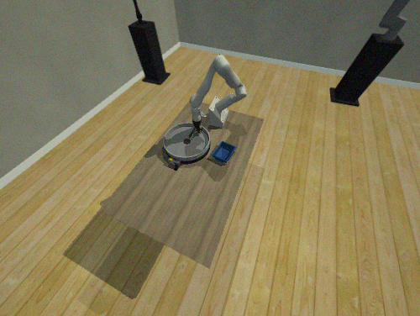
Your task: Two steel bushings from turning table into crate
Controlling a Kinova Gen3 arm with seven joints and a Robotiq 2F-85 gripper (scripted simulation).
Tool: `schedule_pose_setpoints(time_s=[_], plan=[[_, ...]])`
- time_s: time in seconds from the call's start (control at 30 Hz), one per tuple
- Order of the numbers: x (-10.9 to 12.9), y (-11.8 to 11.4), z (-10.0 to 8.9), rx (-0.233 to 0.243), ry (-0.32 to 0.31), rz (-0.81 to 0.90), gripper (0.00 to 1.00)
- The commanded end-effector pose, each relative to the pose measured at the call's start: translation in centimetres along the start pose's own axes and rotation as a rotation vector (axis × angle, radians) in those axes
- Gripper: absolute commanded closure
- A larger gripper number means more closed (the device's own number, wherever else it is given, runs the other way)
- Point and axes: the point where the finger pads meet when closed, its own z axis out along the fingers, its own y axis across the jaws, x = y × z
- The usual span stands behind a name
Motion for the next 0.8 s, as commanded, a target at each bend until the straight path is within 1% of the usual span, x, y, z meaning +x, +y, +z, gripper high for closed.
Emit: schedule_pose_setpoints(time_s=[0.0, 0.07, 0.23, 0.63, 0.77], plan=[[0.0, 0.0, 0.0, 0.000, -0.001, 0.000, 0.86], [0.0, 0.0, 0.0, 0.000, -0.001, 0.000, 0.86], [0.0, 0.0, 1.4, 0.000, -0.001, 0.000, 0.86], [0.0, 0.0, 1.4, 0.000, -0.001, 0.000, 0.86], [0.0, 0.0, 1.9, 0.000, -0.001, 0.000, 0.86]])
